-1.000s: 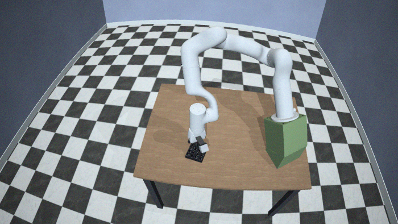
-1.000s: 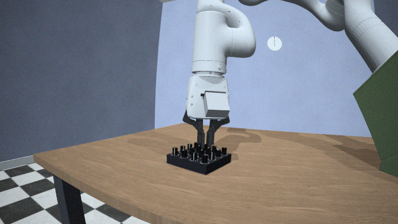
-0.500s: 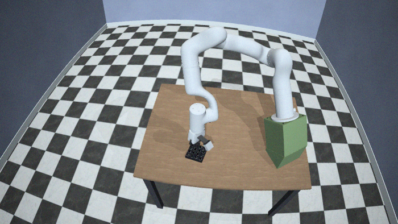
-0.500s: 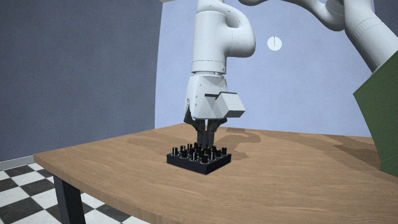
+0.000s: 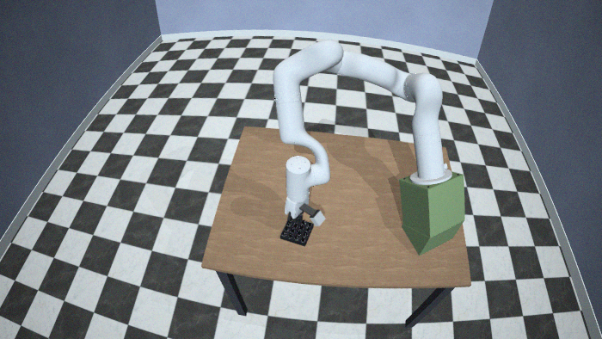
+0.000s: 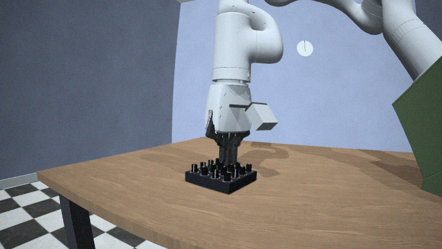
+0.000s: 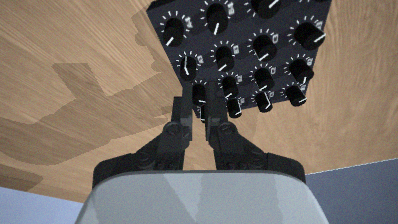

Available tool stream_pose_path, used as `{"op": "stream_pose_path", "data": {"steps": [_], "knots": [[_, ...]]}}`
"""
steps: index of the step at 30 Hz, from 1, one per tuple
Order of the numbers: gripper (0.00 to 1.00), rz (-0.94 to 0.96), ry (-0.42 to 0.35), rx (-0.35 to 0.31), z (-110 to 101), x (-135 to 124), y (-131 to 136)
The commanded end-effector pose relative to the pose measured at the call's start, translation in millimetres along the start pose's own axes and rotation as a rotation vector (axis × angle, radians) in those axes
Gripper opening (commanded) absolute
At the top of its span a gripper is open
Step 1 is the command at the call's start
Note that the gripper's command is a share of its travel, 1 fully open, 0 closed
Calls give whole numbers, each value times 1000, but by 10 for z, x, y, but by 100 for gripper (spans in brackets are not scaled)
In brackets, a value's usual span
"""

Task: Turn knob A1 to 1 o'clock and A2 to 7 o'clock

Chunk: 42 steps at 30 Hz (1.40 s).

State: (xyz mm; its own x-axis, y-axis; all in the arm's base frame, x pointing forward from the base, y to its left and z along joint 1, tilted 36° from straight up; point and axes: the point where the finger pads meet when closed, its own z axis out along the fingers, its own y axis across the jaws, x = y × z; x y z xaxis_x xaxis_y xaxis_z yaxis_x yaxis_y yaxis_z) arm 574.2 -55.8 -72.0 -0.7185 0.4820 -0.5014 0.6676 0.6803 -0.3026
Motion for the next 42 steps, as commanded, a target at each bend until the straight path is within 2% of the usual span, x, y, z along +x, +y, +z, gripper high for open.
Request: {"op": "stream_pose_path", "data": {"steps": [1,14,15,36,42], "knots": [[8,-7,0,0,-5,-4,5],[8,-8,0,0,-5,-4,5],[19,-8,0,0,-5,-4,5],[19,-8,0,0,-7,-4,5],[19,-8,0,0,-83,-5,5]]}}
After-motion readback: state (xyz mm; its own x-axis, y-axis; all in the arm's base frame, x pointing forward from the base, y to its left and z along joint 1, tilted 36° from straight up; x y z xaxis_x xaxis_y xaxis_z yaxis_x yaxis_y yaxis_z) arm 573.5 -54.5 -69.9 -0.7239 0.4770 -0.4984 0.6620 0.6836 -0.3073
